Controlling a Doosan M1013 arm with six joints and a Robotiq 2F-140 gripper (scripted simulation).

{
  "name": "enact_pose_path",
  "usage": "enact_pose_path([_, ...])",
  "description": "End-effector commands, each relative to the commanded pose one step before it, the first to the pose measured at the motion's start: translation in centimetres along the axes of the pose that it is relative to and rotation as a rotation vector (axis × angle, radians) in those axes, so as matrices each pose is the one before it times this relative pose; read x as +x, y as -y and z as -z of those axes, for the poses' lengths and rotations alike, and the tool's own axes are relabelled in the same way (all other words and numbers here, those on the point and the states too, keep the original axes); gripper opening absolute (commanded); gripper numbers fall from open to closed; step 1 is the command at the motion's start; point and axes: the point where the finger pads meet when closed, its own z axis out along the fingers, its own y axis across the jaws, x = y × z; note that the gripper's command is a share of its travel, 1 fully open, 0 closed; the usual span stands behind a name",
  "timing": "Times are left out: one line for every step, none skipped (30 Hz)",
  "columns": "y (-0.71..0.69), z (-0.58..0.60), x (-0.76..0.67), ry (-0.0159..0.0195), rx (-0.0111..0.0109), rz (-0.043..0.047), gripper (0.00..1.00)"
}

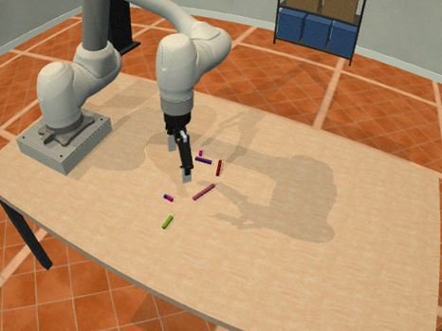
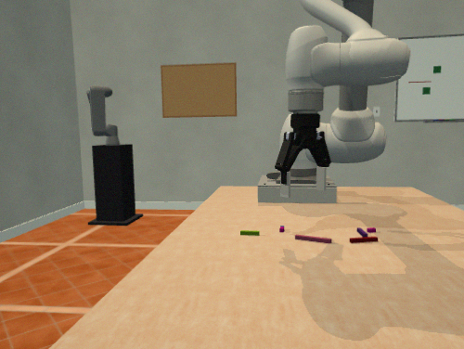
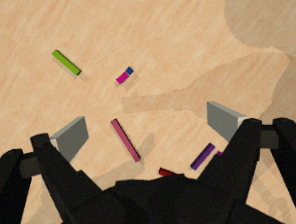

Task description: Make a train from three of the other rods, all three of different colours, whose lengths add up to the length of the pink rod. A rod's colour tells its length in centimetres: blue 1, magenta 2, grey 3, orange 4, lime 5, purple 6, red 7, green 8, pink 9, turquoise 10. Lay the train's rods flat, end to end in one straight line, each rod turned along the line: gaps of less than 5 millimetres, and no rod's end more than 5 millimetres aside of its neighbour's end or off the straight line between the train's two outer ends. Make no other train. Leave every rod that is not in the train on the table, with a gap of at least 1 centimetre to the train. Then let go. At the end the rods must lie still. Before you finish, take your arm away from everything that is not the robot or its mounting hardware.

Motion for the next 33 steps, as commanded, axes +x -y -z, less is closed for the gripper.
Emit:
enact_pose_path([-0.04,0.073,-1.15,0.01208,0.00163,0.16705,1.0])
enact_pose_path([-0.115,-0.027,-0.239,0.0,0.0,0.04239,1.0])
enact_pose_path([-0.106,-0.027,-0.243,0.0,0.0,0.04237,1.0])
enact_pose_path([-0.097,-0.028,-0.247,0.0,0.0,0.0424,1.0])
enact_pose_path([-0.088,-0.028,-0.25,0.0,0.0,0.04238,1.0])
enact_pose_path([-0.079,-0.028,-0.254,0.0,0.0,0.04239,1.0])
enact_pose_path([-0.069,-0.028,-0.257,0.0,0.0,0.0424,1.0])
enact_pose_path([-0.059,-0.028,-0.259,0.0,0.0,0.04238,1.0])
enact_pose_path([-0.05,-0.028,-0.261,0.0,0.0,0.0424,1.0])
enact_pose_path([-0.04,-0.028,-0.263,0.0,0.0,0.04239,1.0])
enact_pose_path([0.0,0.0,0.0,0.0,0.0,0.0,1.0])
enact_pose_path([0.0,0.0,0.0,0.0,0.0,0.0,1.0])
enact_pose_path([-0.071,-0.063,-0.607,0.0,0.0,0.09722,1.0])
enact_pose_path([-0.007,-0.025,-0.243,0.0,0.0,0.0386,1.0])
enact_pose_path([0.002,-0.028,-0.268,0.0,0.0,0.04261,1.0])
enact_pose_path([0.012,-0.028,-0.267,0.0,0.0,0.04237,1.0])
enact_pose_path([0.022,-0.028,-0.266,0.0,0.0,0.04239,1.0])
enact_pose_path([0.032,-0.028,-0.265,0.0,0.0,0.04238,1.0])
enact_pose_path([0.042,-0.028,-0.264,0.0,0.0,0.04239,1.0])
enact_pose_path([0.052,-0.028,-0.263,0.0,0.0,0.04239,1.0])
enact_pose_path([0.062,-0.028,-0.26,0.0,0.0,0.04237,1.0])
enact_pose_path([0.071,-0.028,-0.258,0.0,0.0,0.04239,1.0])
enact_pose_path([0.081,-0.028,-0.255,0.0,0.0,0.04238,1.0])
enact_pose_path([0.091,-0.028,-0.252,0.0,0.0,0.04239,1.0])
enact_pose_path([0.1,-0.028,-0.249,0.0,0.0,0.04239,1.0])
enact_pose_path([0.109,-0.028,-0.245,0.0,0.0,0.04238,1.0])
enact_pose_path([0.119,-0.028,-0.241,0.0,0.0,0.0424,1.0])
enact_pose_path([0.0,0.0,0.0,0.0,0.0,0.0,1.0])
enact_pose_path([0.0,0.0,0.0,0.0,0.0,0.0,1.0])
enact_pose_path([0.291,-0.064,-0.544,0.0,0.00001,0.09723,1.0])
enact_pose_path([0.134,-0.025,-0.205,0.0,0.0,0.03859,1.0])
enact_pose_path([0.156,-0.028,-0.221,0.0,0.0,0.04261,1.0])
enact_pose_path([0.163,-0.028,-0.214,0.0,0.0,0.04237,1.0])
